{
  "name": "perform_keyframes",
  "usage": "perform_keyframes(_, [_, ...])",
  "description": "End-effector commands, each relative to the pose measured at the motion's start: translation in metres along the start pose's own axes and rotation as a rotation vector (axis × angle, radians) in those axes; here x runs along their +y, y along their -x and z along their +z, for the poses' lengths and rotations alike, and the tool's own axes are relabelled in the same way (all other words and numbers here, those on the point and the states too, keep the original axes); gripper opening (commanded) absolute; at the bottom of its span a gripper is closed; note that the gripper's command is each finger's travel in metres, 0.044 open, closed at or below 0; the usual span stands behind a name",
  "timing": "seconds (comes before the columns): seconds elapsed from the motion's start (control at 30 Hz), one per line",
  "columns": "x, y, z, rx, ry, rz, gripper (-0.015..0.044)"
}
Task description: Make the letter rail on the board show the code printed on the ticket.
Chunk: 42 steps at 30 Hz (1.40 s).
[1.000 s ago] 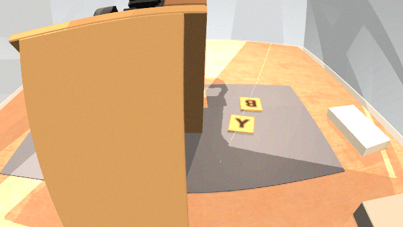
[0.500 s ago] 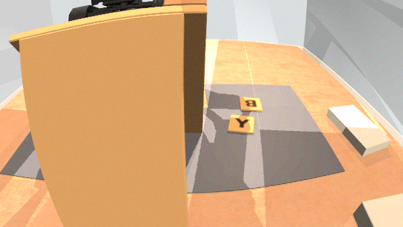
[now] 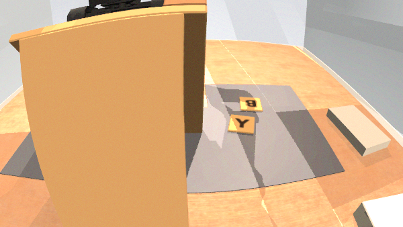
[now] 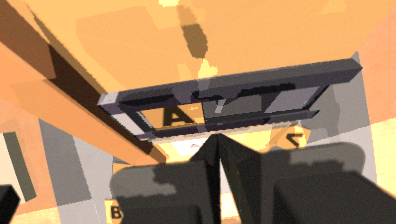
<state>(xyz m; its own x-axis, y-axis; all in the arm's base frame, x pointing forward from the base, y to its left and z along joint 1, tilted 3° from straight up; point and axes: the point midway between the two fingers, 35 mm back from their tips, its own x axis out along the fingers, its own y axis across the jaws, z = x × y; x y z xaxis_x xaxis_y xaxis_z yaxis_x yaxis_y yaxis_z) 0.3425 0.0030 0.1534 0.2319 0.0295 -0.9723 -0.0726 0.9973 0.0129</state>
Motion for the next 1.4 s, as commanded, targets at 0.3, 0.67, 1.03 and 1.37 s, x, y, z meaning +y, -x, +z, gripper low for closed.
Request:
perform_keyframes(0.3, [0.002,-0.008,0.004,0.008,0.004,0.008,0.0000])
perform_keyframes(0.67, [0.002,-0.013,0.007,0.007,0.004,0.008,0.0000])
perform_keyframes(1.03, [0.002,-0.017,0.010,0.007,0.004,0.008,0.0000])
perform_keyframes(1.37, [0.002,-0.021,0.013,0.007,0.004,0.008,0.0000])
